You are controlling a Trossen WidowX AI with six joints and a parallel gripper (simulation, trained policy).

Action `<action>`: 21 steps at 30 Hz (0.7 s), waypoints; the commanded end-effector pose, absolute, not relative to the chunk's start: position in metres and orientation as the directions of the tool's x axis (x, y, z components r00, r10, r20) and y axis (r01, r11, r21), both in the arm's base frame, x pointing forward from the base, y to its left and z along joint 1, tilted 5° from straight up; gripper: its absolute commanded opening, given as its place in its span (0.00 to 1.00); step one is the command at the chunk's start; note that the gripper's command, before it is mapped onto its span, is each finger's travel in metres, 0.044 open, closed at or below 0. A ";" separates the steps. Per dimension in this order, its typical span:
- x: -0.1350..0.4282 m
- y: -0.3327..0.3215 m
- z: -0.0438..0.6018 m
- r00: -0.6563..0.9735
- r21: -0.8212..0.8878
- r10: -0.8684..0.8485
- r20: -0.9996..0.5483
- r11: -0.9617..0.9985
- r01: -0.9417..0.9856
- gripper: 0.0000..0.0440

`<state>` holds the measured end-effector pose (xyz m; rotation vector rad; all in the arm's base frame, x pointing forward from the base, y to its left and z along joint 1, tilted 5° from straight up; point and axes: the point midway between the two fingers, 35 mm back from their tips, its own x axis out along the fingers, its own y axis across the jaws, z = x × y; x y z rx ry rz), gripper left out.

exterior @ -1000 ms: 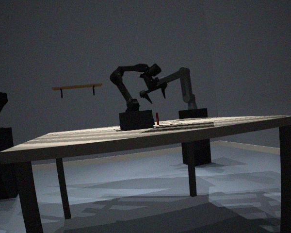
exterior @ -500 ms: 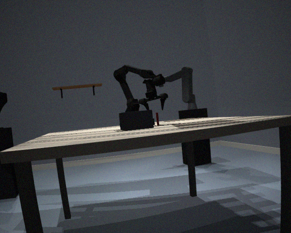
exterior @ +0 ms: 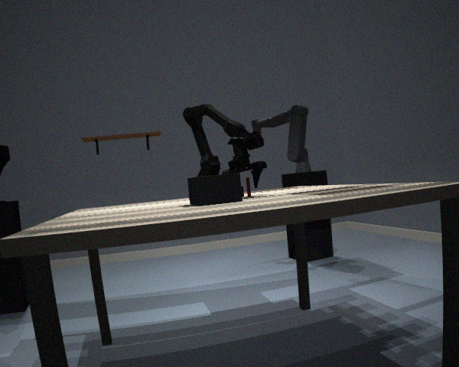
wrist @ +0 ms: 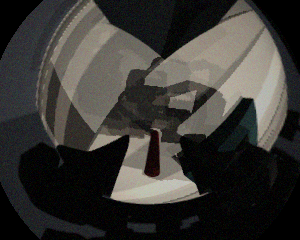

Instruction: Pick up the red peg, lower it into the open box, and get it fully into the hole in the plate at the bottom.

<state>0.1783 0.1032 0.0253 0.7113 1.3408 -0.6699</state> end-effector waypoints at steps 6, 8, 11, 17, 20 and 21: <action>0.170 0.101 0.013 0.049 0.035 -0.009 -0.999 0.571 0.820 0.39; 0.171 0.102 0.014 0.038 0.032 0.001 -0.999 0.568 0.822 0.27; 0.171 0.102 0.014 0.021 0.026 0.015 -1.000 0.564 0.825 0.10; 0.178 0.095 0.025 0.069 0.050 -0.009 -0.998 0.586 0.809 0.00; 0.180 0.091 0.032 0.093 0.060 -0.024 -0.995 0.602 0.796 0.00; 0.181 0.090 0.034 0.100 0.062 -0.029 -0.995 0.608 0.791 0.00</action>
